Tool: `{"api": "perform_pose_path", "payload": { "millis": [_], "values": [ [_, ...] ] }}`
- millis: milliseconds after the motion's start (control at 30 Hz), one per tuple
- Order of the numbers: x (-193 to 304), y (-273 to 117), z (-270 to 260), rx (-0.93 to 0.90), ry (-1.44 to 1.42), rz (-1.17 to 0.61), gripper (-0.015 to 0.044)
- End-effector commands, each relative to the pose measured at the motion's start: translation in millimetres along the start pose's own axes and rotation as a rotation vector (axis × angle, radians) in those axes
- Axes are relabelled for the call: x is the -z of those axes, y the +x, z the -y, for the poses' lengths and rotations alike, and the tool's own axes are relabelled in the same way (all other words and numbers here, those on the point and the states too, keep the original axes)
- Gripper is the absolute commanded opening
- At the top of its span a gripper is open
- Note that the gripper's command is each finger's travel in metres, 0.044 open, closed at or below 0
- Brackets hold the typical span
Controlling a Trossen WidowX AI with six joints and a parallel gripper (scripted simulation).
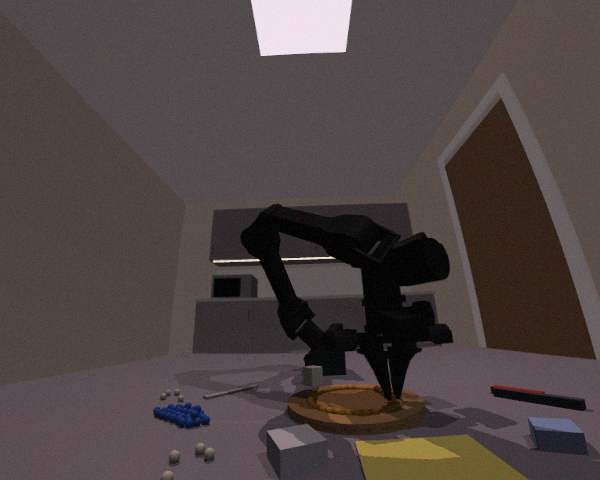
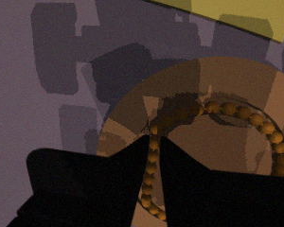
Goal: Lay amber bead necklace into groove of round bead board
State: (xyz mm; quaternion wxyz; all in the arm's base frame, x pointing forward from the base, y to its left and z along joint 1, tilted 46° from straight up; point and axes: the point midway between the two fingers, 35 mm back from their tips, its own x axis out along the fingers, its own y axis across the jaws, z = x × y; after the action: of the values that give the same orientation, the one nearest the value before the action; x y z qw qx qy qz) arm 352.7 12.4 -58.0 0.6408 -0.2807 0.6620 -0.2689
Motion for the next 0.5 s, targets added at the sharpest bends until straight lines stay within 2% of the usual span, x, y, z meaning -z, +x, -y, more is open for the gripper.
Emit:
{"api": "perform_pose_path", "payload": {
  "millis": [0, 467],
  "values": [
    [-0.1, -0.2, 0.1, 0.000, 0.001, 0.000, 0.0000],
    [0.4, -6.1, -3.8, 0.004, -0.009, -0.001, 0.0000]
  ]
}}
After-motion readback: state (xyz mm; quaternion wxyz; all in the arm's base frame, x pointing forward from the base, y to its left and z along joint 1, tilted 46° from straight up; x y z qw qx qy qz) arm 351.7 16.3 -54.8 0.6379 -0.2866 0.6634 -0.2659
